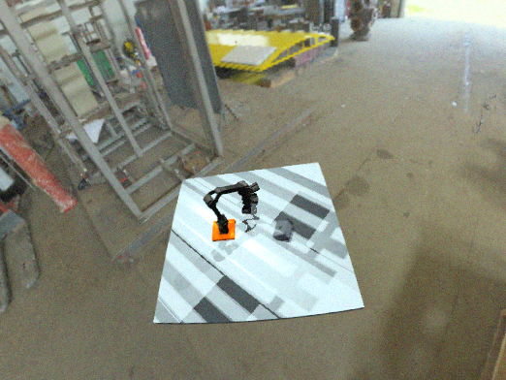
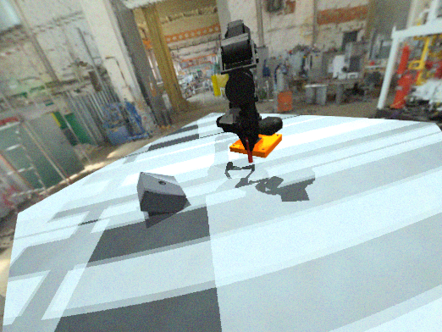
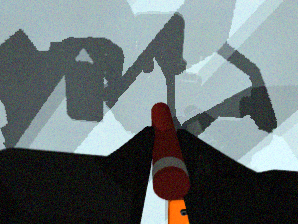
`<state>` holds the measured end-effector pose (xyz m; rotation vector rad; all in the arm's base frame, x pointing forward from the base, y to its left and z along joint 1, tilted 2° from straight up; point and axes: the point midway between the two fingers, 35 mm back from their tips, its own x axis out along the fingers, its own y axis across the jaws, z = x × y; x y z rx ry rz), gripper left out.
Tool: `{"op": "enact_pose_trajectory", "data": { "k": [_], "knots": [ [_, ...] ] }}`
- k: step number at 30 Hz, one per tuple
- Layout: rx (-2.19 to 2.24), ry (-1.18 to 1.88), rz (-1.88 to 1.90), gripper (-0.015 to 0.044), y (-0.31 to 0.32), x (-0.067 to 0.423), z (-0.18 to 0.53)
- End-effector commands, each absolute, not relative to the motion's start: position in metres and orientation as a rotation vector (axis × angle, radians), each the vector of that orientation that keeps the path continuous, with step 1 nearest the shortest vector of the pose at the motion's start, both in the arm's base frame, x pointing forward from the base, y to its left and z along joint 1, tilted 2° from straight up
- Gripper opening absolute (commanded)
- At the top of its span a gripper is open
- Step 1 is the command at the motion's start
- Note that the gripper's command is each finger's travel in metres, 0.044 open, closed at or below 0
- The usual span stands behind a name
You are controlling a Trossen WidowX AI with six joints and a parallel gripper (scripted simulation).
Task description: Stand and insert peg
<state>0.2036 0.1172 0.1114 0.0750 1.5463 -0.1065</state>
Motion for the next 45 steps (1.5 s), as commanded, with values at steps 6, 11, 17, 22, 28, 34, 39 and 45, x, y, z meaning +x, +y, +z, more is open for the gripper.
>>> {"op": "enact_pose_trajectory", "data": {
  "k": [6,11,17,22,28,34,39,45],
  "knots": [
    [0.084,1.538,-0.103,0.0,0.117,0.204,0.134],
    [0.11,1.51,-0.12,0.0,0.113,0.21,0.134],
    [0.15,1.468,-0.147,0.0,0.108,0.22,0.136],
    [0.182,1.432,-0.17,0.0,0.103,0.228,0.137],
    [0.22,1.389,-0.198,0.0,0.097,0.238,0.139],
    [0.258,1.344,-0.226,0.0,0.09,0.248,0.142],
    [0.289,1.307,-0.25,0.0,0.084,0.255,0.144],
    [0.326,1.261,-0.279,0.0,0.077,0.264,0.147]
  ]
}}
